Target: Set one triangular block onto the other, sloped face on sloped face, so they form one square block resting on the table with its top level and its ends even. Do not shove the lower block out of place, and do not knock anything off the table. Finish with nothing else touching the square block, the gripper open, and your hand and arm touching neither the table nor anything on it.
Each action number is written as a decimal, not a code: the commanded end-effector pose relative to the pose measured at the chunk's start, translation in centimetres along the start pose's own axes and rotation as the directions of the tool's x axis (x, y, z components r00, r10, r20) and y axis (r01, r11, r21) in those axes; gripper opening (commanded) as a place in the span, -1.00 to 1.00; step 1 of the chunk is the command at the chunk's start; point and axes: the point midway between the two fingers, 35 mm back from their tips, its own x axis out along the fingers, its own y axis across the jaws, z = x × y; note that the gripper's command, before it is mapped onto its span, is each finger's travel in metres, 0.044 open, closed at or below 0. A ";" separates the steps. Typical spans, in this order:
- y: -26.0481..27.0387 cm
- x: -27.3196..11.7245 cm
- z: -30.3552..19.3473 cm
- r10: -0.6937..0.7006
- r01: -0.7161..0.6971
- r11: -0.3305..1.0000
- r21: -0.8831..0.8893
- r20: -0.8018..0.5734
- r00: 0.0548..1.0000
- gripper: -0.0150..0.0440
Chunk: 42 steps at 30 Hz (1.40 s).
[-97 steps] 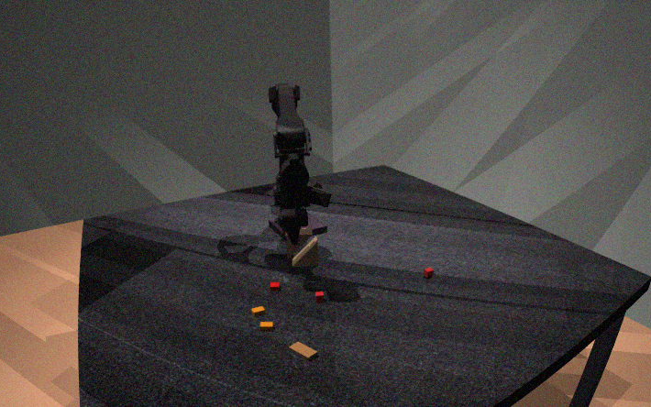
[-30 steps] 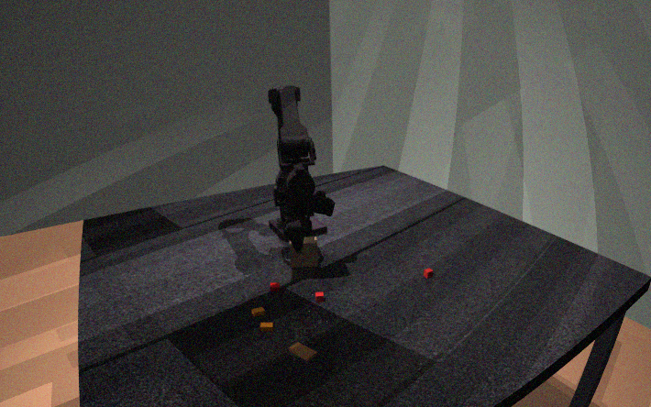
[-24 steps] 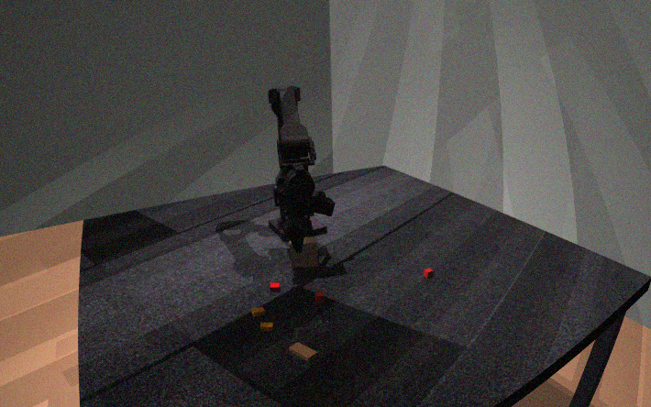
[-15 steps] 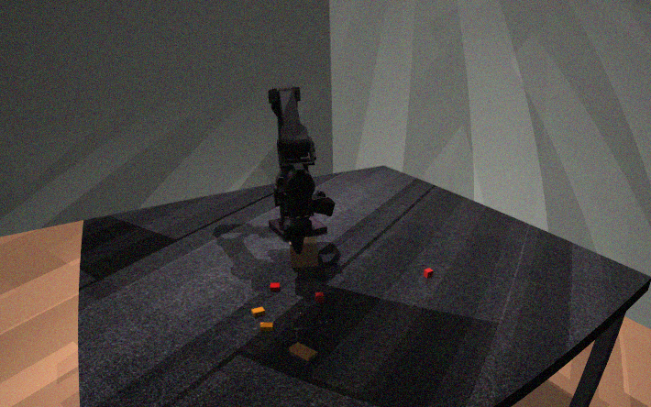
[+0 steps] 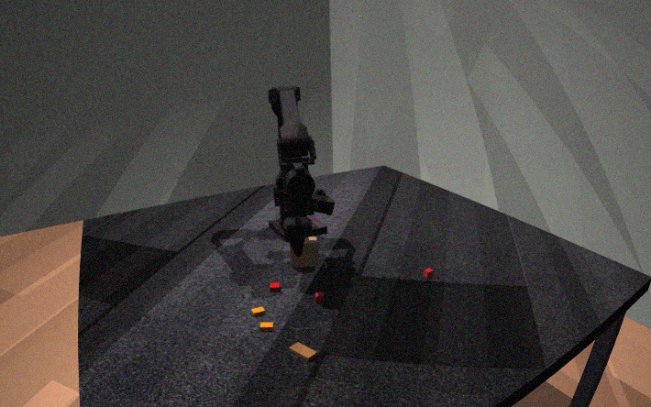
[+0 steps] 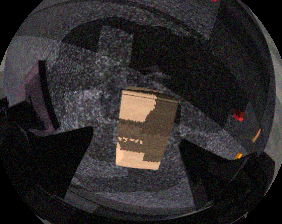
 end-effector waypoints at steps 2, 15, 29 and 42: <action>-0.7 -3.7 0.1 -0.014 0.014 1.000 0.001 0.002 1.000 1.00; -0.2 -10.0 0.0 -0.015 0.015 1.000 -0.004 0.002 1.000 1.00; -0.2 -10.0 0.0 -0.015 0.015 1.000 -0.004 0.002 1.000 1.00; -0.2 -10.0 0.0 -0.015 0.015 1.000 -0.004 0.002 1.000 1.00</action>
